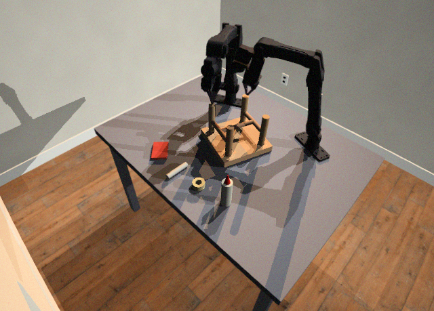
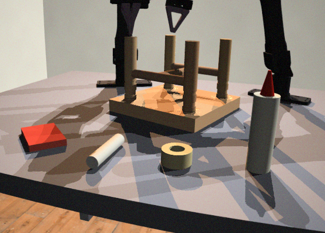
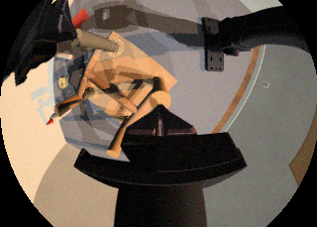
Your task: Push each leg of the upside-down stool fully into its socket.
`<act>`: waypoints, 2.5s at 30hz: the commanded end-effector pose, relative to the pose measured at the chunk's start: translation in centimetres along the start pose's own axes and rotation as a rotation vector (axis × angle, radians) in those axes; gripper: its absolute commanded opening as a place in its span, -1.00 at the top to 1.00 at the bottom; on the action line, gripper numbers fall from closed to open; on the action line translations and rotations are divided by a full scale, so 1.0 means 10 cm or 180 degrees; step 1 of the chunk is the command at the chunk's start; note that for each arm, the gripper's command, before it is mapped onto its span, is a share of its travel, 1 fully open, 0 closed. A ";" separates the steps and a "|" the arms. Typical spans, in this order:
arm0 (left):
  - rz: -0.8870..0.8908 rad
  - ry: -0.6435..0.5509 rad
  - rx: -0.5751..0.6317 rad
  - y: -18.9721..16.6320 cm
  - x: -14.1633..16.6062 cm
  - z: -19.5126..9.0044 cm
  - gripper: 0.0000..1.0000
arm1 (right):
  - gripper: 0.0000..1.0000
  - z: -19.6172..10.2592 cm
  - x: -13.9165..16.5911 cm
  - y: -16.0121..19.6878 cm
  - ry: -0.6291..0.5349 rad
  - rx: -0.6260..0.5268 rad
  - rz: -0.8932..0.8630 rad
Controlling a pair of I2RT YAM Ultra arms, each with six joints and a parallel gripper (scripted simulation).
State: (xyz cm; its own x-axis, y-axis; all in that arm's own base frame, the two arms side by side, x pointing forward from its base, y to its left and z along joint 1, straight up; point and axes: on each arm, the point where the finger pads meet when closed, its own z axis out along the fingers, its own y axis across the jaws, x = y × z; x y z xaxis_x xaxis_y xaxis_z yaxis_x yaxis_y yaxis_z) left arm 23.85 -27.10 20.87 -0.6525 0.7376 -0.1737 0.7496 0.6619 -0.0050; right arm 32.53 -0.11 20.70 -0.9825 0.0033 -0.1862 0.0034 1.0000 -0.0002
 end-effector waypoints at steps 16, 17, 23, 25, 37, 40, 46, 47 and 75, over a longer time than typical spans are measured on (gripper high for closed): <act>0.0032 -0.0356 -0.0011 -0.01 -0.07 -0.57 1.00 | 1.00 -0.11 0.01 -0.03 0.0013 -0.0011 0.0021; 0.0032 -0.0408 -0.0010 -0.01 -0.06 -0.63 1.00 | 1.00 -0.08 0.00 -0.03 0.0054 -0.0011 0.0021; 0.0032 -0.0377 -0.0010 -0.01 -0.06 -0.60 1.00 | 1.00 -0.18 0.06 -0.03 0.0137 -0.0012 0.0022; 0.0032 -0.0377 -0.0010 -0.01 -0.06 -0.60 1.00 | 1.00 -0.33 0.06 -0.04 0.0044 -0.0011 0.0022; -0.0067 -0.0292 -0.0050 0.10 0.04 -0.55 1.00 | 1.00 -0.54 -0.03 0.08 -0.0203 -0.0042 -0.0089; -0.0136 -0.0273 -0.0064 0.17 0.09 -0.54 1.00 | 1.00 -0.48 -0.21 0.12 -0.0298 -0.0049 -0.0117; -0.0287 -0.0296 -0.0065 0.31 0.18 -0.60 1.00 | 1.00 -0.48 -0.36 0.20 -0.0351 -0.0046 -0.0186; -0.0328 -0.0342 -0.0055 0.34 0.17 -0.58 1.00 | 1.00 -0.46 -0.44 0.22 -0.0393 -0.0029 -0.0212; -0.1462 -0.0255 -0.0313 1.18 1.21 -0.60 1.00 | 1.00 -0.14 -1.37 1.26 -0.0726 -0.0250 -0.0800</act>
State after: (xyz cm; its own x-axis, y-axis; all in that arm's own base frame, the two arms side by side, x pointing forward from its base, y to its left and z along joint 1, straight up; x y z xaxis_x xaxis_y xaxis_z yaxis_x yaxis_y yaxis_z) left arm 24.08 -9.78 23.89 -0.9068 0.3683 -0.2050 0.3764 0.9264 -0.0006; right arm 45.12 12.27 24.07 -0.8912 -0.2428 -0.3833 -0.2625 0.9649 -0.0008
